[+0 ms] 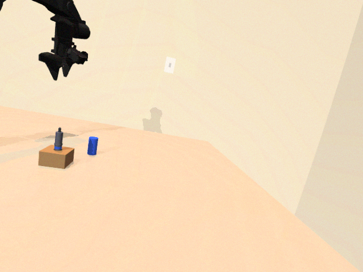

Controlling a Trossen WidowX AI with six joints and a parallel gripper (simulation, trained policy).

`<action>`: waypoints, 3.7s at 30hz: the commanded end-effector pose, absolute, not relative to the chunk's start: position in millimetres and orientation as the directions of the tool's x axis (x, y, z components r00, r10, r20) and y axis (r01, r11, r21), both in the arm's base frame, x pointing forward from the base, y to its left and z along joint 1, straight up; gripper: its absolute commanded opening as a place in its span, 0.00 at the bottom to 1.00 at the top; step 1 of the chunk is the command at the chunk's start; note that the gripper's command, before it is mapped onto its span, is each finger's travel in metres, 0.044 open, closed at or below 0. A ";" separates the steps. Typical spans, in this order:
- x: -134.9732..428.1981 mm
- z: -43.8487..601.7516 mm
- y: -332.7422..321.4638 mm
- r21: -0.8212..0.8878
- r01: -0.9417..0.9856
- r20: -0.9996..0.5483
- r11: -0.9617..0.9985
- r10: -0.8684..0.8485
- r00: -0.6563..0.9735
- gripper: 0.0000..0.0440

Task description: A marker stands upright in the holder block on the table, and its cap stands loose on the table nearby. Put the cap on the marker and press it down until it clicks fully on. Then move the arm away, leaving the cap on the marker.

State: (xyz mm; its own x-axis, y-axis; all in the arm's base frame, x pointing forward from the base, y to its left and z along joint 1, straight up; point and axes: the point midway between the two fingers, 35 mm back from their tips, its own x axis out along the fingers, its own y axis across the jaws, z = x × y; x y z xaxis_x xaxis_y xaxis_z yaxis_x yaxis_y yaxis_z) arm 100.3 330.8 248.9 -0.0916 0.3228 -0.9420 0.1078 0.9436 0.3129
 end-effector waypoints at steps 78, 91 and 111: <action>318.8 169.7 161.5 0.007 0.530 -0.998 0.848 0.036 -0.044 0.71; 326.5 151.4 136.7 -0.046 0.535 -0.996 0.844 0.001 -0.086 0.70; 315.7 112.7 116.1 -0.118 0.481 -0.983 0.869 -0.033 -0.182 0.66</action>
